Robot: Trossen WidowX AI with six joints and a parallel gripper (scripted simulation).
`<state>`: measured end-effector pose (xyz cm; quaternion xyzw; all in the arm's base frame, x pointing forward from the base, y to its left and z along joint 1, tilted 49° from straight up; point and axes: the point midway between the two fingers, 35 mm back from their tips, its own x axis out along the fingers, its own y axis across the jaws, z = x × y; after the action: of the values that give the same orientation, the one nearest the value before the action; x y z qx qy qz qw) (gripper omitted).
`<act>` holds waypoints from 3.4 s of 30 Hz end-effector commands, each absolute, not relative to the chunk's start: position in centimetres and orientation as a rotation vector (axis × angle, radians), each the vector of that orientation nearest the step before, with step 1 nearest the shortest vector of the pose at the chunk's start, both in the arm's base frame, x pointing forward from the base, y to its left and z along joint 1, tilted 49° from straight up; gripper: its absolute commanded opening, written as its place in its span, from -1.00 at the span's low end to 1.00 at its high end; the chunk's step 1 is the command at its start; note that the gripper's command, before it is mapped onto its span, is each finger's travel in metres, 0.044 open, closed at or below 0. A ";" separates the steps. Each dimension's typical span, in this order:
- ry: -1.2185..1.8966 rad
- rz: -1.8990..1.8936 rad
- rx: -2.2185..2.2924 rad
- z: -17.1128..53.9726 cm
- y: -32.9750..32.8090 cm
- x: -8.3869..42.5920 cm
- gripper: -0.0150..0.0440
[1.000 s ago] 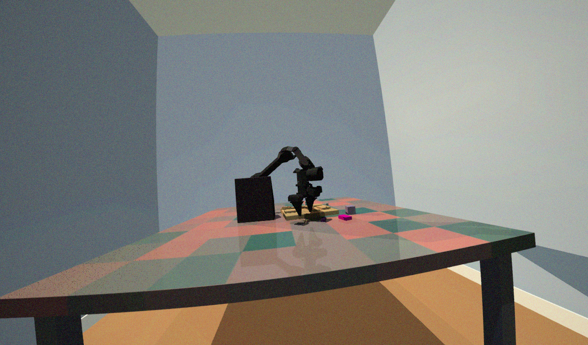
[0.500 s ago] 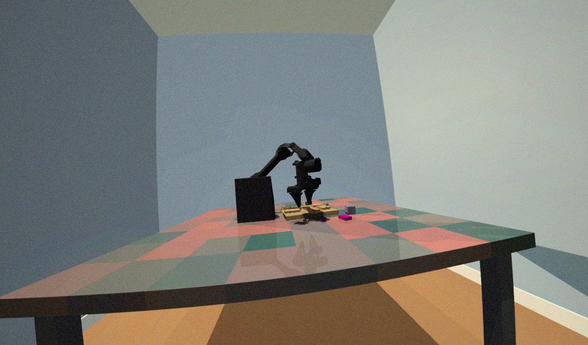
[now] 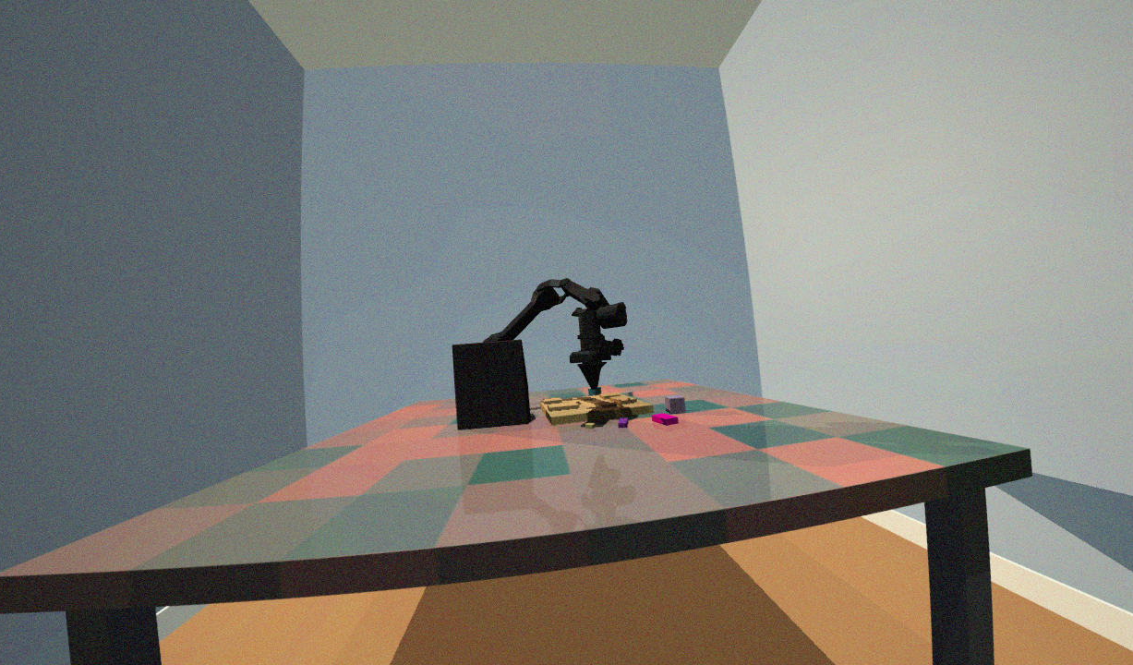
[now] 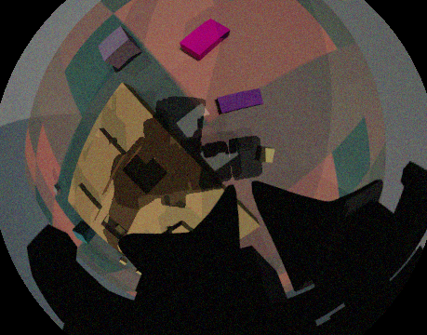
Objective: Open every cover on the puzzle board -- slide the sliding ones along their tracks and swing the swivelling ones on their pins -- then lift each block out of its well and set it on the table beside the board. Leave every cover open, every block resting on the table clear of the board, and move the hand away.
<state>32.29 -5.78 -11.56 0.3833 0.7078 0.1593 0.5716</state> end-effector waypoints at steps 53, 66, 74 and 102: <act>1.459 0.764 0.570 3.8 13.2 30.9 -0.49; 1.459 0.766 0.572 2.5 14.8 30.9 -0.49; 1.459 0.766 0.572 2.1 15.4 30.9 -0.49; 1.457 0.768 0.571 2.7 16.4 32.1 -0.49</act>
<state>32.04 16.26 2.72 0.2500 0.6381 0.3372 0.6455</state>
